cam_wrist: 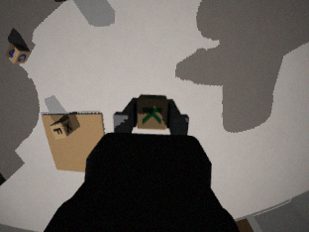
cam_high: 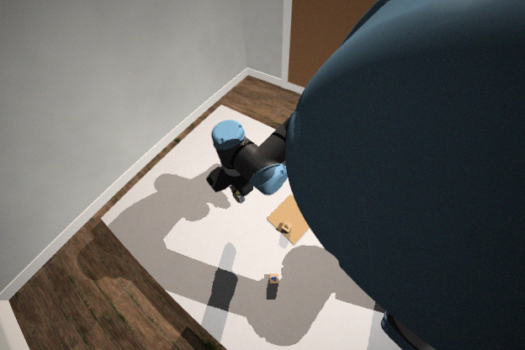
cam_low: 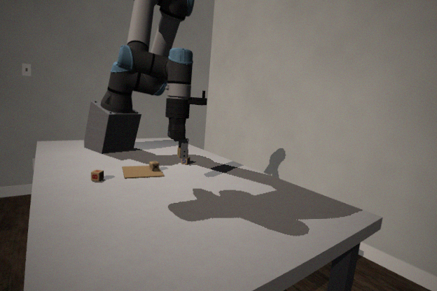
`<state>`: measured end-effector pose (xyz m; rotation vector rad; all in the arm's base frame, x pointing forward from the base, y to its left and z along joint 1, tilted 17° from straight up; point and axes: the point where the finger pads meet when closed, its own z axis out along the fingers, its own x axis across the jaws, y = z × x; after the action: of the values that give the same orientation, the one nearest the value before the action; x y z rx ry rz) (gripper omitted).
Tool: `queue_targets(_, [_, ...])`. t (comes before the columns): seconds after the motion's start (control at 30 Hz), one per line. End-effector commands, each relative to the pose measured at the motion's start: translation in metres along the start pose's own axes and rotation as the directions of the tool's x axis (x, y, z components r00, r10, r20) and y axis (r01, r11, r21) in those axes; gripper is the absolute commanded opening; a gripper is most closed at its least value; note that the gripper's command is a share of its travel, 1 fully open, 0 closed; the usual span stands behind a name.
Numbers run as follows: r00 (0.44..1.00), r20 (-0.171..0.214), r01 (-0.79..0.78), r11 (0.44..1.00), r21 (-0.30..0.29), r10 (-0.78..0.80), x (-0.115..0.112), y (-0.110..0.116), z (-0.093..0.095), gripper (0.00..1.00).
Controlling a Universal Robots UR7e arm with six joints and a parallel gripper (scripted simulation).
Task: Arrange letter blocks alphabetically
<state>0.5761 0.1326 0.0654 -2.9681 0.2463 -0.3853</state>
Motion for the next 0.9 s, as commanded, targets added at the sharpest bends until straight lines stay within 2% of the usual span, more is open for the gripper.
queue_targets(0.0, [1.000,0.000,0.000,1.000,0.000,0.000,0.000,0.000,-0.003,0.57])
queue_targets(0.3, [1.000,0.000,0.002,1.000,0.000,-0.002,-0.001,0.001,-0.003,0.57])
queue_targets(0.43, [1.000,0.001,0.021,1.000,0.000,-0.021,-0.010,0.012,-0.004,0.57])
queue_targets(0.57, [0.998,0.002,0.063,0.998,-0.001,-0.063,-0.033,0.035,-0.005,0.57])
queue_targets(0.7, [0.992,0.003,0.123,0.992,-0.001,-0.123,-0.067,0.064,-0.006,0.57])
queue_targets(0.77, [0.992,0.003,0.123,0.992,-0.001,-0.123,-0.067,0.064,-0.006,0.57])
queue_targets(0.87, [0.985,0.003,0.171,0.985,-0.001,-0.171,-0.096,0.083,-0.007,0.57])
